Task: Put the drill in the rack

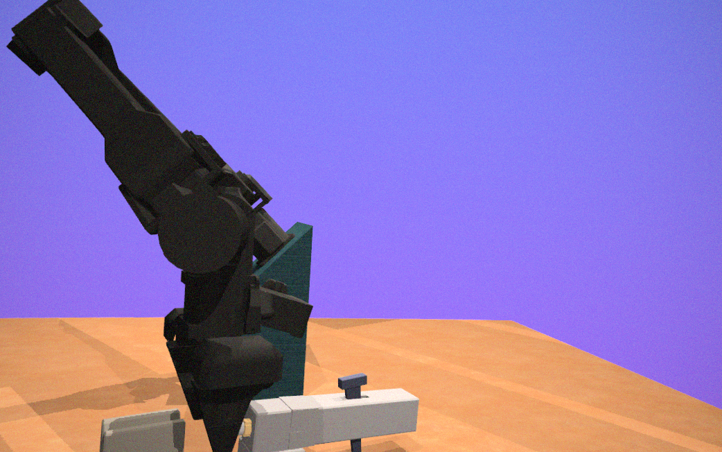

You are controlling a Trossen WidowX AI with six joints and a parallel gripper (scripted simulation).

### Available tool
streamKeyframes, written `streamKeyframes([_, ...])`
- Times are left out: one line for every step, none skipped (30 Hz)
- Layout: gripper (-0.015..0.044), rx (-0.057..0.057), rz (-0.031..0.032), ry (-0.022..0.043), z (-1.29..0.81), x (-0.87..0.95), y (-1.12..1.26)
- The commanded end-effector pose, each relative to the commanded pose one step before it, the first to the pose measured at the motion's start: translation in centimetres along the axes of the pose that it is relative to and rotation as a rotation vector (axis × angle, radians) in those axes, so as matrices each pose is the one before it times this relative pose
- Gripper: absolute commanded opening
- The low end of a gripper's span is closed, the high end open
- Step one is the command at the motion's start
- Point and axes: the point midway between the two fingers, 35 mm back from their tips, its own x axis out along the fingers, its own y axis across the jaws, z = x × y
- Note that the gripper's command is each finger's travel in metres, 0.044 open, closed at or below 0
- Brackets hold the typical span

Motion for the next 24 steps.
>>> streamKeyframes([0.044,-0.0151,0.01523,-0.00357,0.509,1.055,0.517])
streamKeyframes([0.044,0.0,0.00004,0.00005,0.043,0.157,0.004])
streamKeyframes([0.044,0.0,0.00004,0.00006,0.043,0.156,0.005])
streamKeyframes([0.044,0.0,0.00004,0.00007,0.043,0.156,0.007])
streamKeyframes([0.044,0.0,0.00005,0.00008,0.043,0.156,0.008])
streamKeyframes([0.044,0.0,0.00005,0.00008,0.043,0.155,0.009])
streamKeyframes([0.044,0.0,0.00005,0.00009,0.043,0.155,0.01])
streamKeyframes([0.044,0.0,0.00005,0.0001,0.043,0.154,0.011])
streamKeyframes([0.044,0.0,0.00006,0.00011,0.043,0.154,0.012])
streamKeyframes([0.044,0.0,0.00006,0.00011,0.043,0.154,0.013])
streamKeyframes([0.044,0.0,0.00006,0.00012,0.043,0.153,0.014])
streamKeyframes([0.044,0.0,0.00007,0.00013,0.043,0.153,0.015])
streamKeyframes([0.044,0.0,0.00007,0.00014,0.043,0.153,0.016])
streamKeyframes([0.044,0.0,0.00007,0.00014,0.043,0.152,0.017])
streamKeyframes([0.044,0.0,0.00006,0.00012,0.034,0.121,0.014])
streamKeyframes([0.044,0.0,0.00004,0.00007,0.021,0.073,0.009])
streamKeyframes([0.044,0.0,0.00001,0.00003,0.007,0.024,0.003])
streamKeyframes([0.044,0.0,0.0,0.0,0.0,0.0,0.0])
streamKeyframes([0.044,0.0,0.0,0.0,0.0,0.0,0.0])
streamKeyframes([0.044,0.0,0.0,0.0,0.0,0.0,0.0])
streamKeyframes([0.044,0.0,0.0,0.0,0.0,0.0,0.0])
streamKeyframes([0.044,0.0,0.0,0.0,0.0,0.0,0.0])
streamKeyframes([0.044,0.0,0.0,0.0,0.0,0.0,0.0])
streamKeyframes([0.044,0.0,0.0,0.0,0.0,0.0,0.0])
